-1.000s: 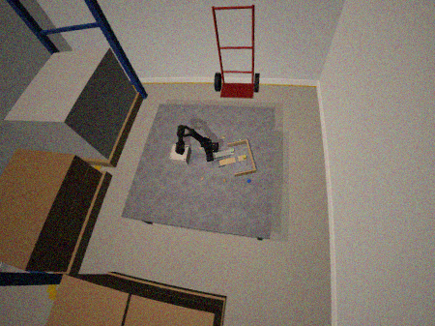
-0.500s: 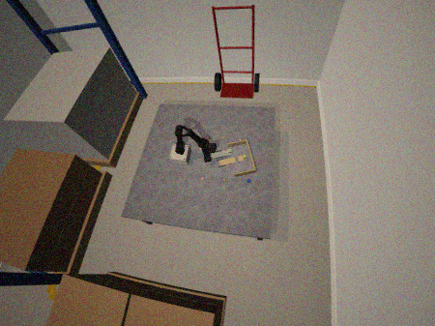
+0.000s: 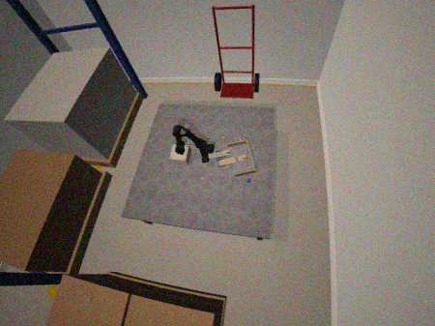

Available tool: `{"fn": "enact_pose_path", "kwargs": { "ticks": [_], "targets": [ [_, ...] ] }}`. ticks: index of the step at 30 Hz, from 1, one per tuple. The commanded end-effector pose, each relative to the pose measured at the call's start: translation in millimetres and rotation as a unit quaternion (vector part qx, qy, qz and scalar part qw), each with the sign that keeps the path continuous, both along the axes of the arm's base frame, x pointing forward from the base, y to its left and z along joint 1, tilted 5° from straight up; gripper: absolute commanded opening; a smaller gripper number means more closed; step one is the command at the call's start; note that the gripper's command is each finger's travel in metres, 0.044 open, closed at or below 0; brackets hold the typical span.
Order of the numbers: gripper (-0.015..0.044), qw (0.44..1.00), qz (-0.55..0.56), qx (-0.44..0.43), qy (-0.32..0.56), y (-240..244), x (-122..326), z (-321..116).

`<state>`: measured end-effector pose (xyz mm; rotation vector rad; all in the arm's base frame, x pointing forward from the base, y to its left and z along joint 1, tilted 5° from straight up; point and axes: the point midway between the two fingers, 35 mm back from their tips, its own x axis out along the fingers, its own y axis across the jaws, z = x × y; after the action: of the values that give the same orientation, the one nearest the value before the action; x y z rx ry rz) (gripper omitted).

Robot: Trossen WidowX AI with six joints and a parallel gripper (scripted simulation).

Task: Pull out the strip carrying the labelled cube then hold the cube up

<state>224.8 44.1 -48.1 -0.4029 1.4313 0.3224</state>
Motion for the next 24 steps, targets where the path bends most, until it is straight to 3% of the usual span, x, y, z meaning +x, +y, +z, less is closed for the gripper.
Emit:
{"fn": "enact_pose_path", "kwargs": {
  "ticks": [1, 24],
  "targets": [
    [0.0, 1.0, -0.002, -0.004, 0.015, -6.0, -14.7, -5.0],
    [0.0, 1.0, -0.002, -0.004, 0.016, -20.0, -40.5, -6.9]
  ]
}}
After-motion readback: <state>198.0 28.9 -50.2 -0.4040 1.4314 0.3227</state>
